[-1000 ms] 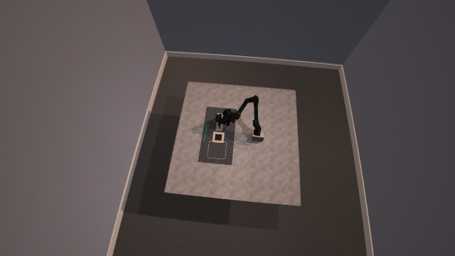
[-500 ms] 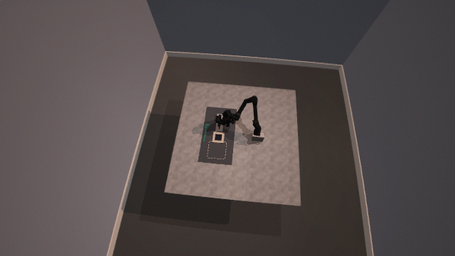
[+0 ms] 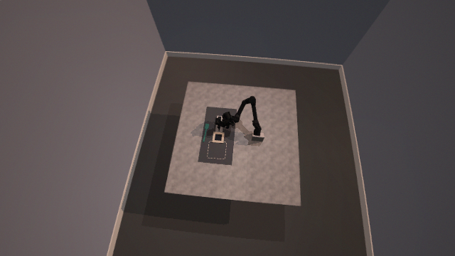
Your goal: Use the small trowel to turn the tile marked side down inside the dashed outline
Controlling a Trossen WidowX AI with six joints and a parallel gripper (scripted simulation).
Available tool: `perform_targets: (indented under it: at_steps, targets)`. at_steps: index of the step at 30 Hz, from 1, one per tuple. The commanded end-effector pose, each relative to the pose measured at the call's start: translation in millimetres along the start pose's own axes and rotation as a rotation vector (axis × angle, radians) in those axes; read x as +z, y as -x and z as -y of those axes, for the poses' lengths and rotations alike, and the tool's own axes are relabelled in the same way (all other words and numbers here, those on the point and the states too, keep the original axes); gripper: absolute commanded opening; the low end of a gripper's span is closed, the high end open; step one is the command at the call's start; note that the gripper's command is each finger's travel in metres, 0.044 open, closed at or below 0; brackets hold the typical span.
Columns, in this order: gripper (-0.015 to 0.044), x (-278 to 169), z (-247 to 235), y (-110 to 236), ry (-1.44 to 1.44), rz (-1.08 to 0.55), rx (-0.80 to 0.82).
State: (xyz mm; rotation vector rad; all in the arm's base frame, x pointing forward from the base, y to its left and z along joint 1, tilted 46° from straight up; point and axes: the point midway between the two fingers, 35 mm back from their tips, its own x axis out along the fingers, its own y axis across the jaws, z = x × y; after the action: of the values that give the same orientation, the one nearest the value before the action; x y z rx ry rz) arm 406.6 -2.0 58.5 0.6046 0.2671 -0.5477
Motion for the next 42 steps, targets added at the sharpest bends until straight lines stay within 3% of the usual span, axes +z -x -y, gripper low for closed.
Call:
perform_targets:
  at_steps: [1, 17, 42]
  targets:
    - [0.0, -11, -1, 3, 0.003, -0.013, 0.007]
    - [0.0, -24, -4, 6, -0.014, -0.027, 0.008]
    - [0.0, -60, -54, 49, -0.08, -0.083, 0.008]
